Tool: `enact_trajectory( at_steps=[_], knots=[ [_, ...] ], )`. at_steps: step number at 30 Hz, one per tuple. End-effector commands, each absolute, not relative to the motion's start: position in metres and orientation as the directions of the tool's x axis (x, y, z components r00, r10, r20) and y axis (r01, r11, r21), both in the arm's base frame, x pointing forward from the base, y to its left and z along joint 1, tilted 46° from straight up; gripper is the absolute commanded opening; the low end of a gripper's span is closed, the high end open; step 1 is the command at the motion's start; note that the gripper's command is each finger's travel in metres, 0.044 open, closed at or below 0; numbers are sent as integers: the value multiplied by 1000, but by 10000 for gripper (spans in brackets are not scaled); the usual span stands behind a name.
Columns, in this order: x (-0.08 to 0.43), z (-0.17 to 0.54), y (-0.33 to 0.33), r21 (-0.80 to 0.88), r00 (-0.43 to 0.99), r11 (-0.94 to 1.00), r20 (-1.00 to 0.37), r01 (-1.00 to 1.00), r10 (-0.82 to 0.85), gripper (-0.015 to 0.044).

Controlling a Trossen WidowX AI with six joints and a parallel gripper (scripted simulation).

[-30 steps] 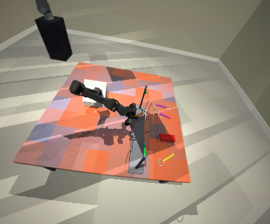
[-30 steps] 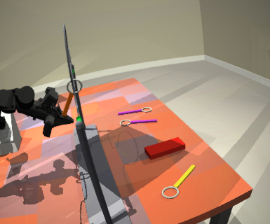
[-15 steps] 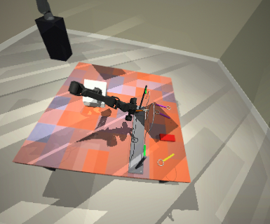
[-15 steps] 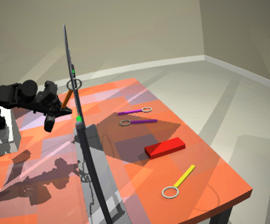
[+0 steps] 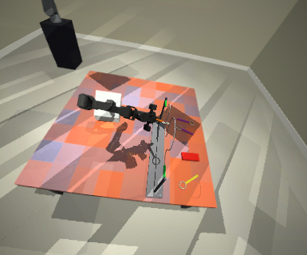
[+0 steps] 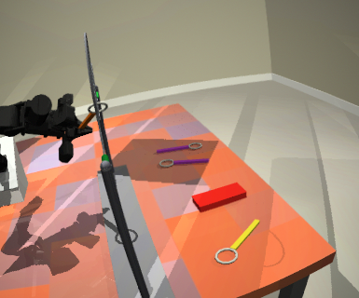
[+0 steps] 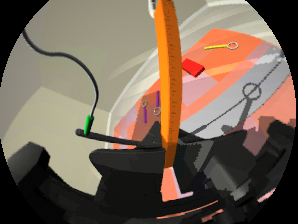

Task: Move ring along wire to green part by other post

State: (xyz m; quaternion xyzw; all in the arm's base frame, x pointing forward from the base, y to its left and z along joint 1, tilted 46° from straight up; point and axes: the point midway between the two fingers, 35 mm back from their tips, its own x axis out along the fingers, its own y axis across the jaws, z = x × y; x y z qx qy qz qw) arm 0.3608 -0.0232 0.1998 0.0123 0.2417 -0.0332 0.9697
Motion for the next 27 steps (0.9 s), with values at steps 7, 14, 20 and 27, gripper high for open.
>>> enact_trajectory(
  at_steps=[7,14,20,27],
  knots=[
    [359,210,16,264,878,963,-472,55,79,-150],
    [358,219,38,414,874,909,-459,52,159,-150],
    [357,229,55,527,870,848,-440,51,221,-150],
    [356,242,71,634,866,772,-412,51,282,-150]
  ],
)
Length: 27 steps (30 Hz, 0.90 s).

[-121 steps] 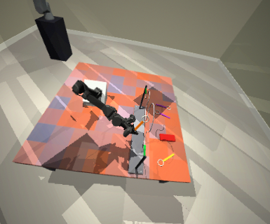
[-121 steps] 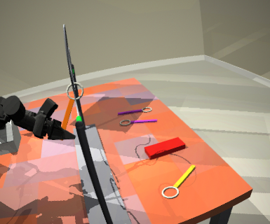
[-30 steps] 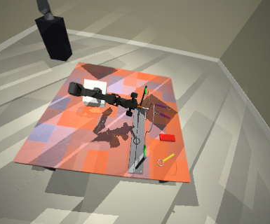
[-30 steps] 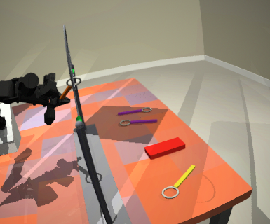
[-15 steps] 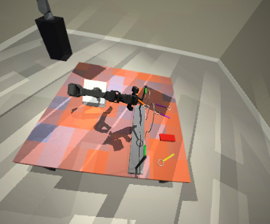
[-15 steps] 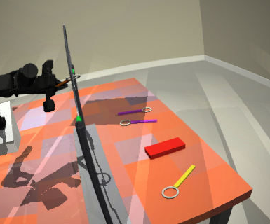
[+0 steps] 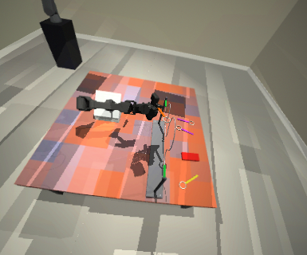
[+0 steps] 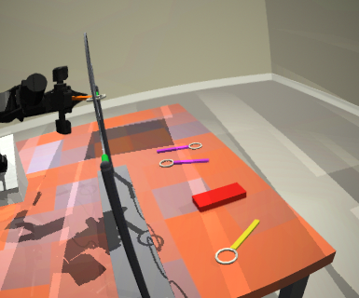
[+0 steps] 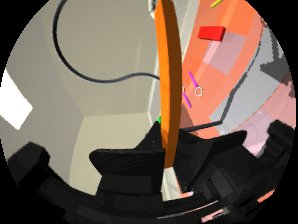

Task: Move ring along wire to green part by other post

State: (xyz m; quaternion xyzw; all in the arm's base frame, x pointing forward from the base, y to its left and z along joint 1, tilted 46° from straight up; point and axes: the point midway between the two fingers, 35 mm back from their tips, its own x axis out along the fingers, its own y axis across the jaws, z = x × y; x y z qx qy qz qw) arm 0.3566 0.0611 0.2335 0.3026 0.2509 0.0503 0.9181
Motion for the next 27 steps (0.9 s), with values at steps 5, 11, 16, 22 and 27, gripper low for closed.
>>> enact_trajectory(
  at_steps=[5,11,16,22,27],
  knots=[
    [355,251,80,694,864,718,-392,51,316,-150],
    [354,262,88,746,862,664,-369,52,348,-150],
    [354,269,93,768,861,638,-359,53,361,-150],
    [354,274,95,765,861,642,-361,53,359,-150],
    [354,274,95,737,862,674,-374,52,342,-150]
  ],
)
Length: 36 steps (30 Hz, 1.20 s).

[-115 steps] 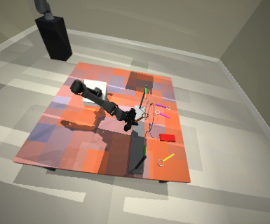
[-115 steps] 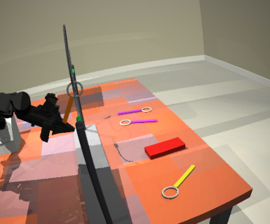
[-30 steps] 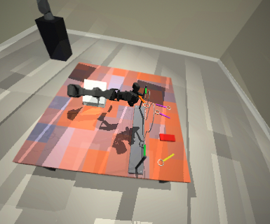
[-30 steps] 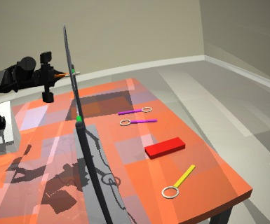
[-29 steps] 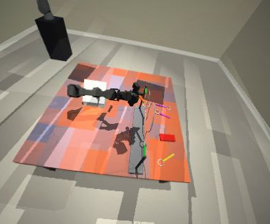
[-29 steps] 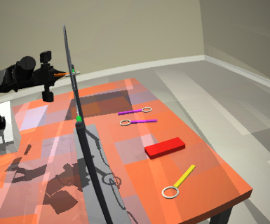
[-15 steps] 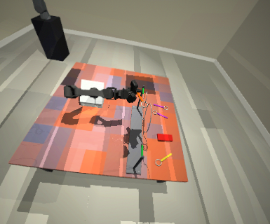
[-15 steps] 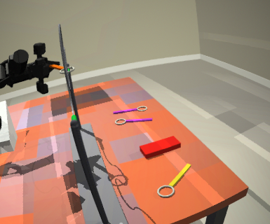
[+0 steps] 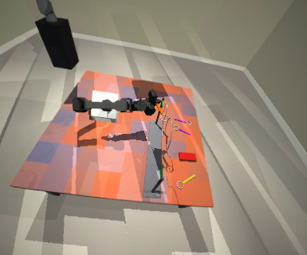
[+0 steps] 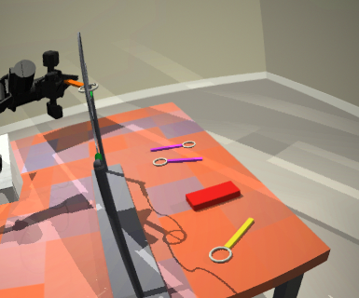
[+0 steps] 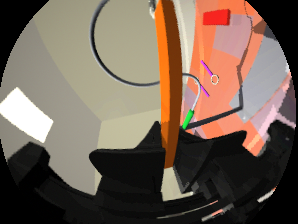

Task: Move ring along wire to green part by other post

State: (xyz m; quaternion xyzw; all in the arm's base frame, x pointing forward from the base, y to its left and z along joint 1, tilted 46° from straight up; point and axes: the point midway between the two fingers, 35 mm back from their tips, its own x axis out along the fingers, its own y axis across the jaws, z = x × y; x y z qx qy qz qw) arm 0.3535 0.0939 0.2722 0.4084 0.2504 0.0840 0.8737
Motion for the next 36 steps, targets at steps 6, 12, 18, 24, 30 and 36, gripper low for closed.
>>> enact_trajectory(
  at_steps=[6,12,18,24,30,36],
  knots=[
    [354,272,92,674,865,737,-399,51,305,-150],
    [354,267,87,585,868,809,-427,51,254,-150],
    [355,262,81,478,872,877,-450,51,194,-150],
    [355,258,73,358,875,932,-466,53,130,-150],
    [356,255,65,231,878,971,-474,55,63,-150],
    [356,253,56,99,882,993,-472,59,-5,-150]
  ],
)
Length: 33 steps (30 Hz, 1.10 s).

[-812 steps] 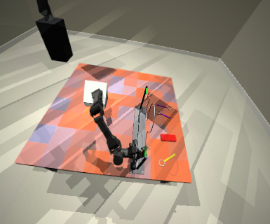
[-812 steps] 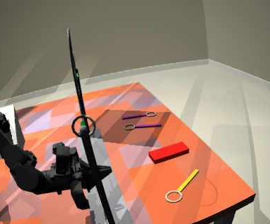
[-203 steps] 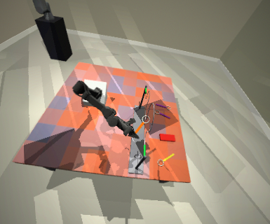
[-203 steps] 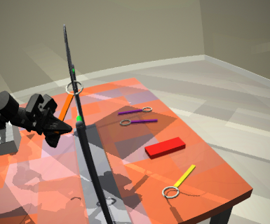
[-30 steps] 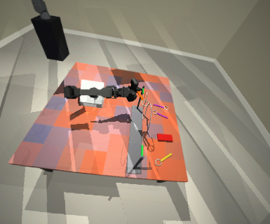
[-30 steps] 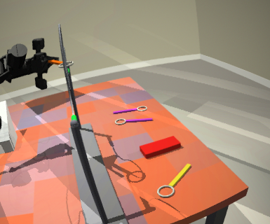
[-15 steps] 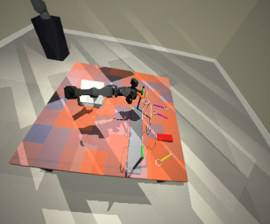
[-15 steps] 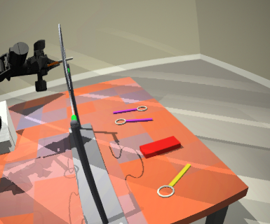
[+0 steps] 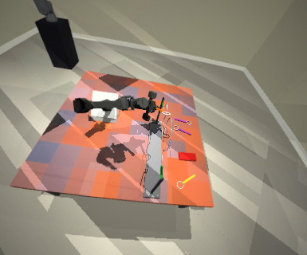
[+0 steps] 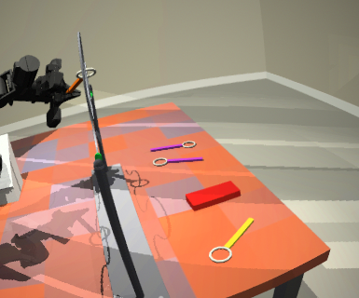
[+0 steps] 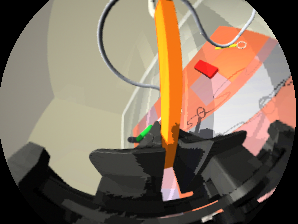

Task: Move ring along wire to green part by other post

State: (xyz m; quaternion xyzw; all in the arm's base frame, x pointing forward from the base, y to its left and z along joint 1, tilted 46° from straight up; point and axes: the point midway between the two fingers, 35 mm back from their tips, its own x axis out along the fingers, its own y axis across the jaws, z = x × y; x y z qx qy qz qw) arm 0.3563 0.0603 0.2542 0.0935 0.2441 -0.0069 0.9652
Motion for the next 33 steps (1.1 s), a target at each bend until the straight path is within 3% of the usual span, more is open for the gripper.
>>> enact_trajectory(
  at_steps=[1,17,33],
  knots=[
    [356,253,55,77,882,995,-471,59,-16,-150],
    [358,253,32,-262,889,962,-421,72,-182,-150],
    [358,262,10,-583,892,808,-313,91,-326,-150]
  ],
)
